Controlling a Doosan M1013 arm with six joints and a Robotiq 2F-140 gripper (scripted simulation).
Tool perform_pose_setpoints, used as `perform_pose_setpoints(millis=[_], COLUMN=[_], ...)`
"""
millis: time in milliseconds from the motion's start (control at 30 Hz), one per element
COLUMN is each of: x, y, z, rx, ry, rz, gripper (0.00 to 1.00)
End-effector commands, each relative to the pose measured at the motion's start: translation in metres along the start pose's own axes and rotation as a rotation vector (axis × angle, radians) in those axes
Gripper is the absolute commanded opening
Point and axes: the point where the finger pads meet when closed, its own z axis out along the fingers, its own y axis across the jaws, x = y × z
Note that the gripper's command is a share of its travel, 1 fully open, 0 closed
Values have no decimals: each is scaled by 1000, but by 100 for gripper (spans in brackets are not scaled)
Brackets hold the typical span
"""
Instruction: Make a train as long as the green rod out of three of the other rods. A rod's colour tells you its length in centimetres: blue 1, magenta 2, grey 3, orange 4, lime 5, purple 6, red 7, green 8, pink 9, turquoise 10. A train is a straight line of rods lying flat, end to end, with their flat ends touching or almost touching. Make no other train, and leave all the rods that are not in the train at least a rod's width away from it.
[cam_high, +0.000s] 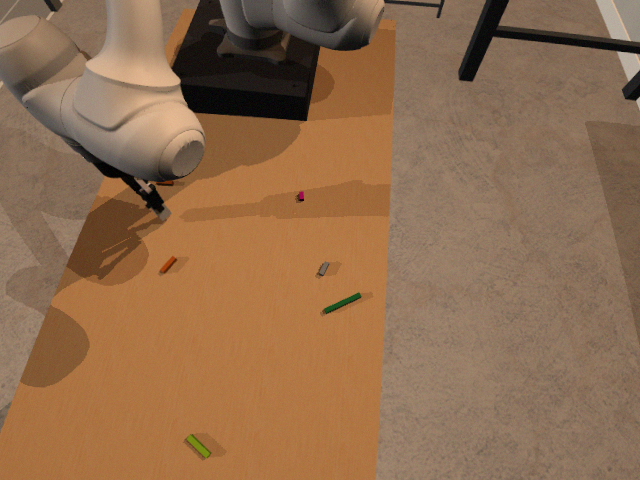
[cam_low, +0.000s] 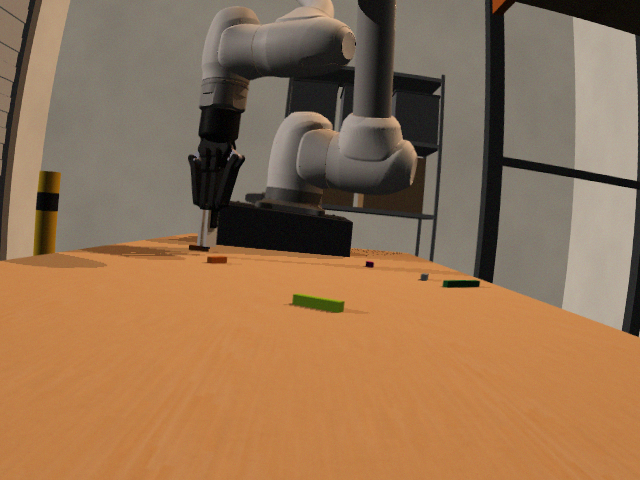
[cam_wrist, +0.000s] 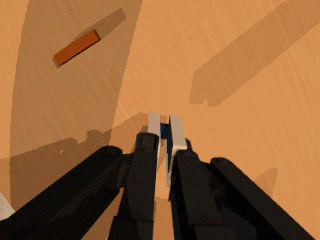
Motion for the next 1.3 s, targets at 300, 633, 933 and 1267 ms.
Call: perform_pose_setpoints(millis=[300, 633, 933, 1267], x=[4, 5, 8, 8], y=[1, 1, 3, 3], z=[3, 3, 3, 3], rx=[-2, -2, -2, -2], ry=[3, 3, 3, 3], rz=[-4, -5, -7, -7], gripper=[12, 12, 12, 12])
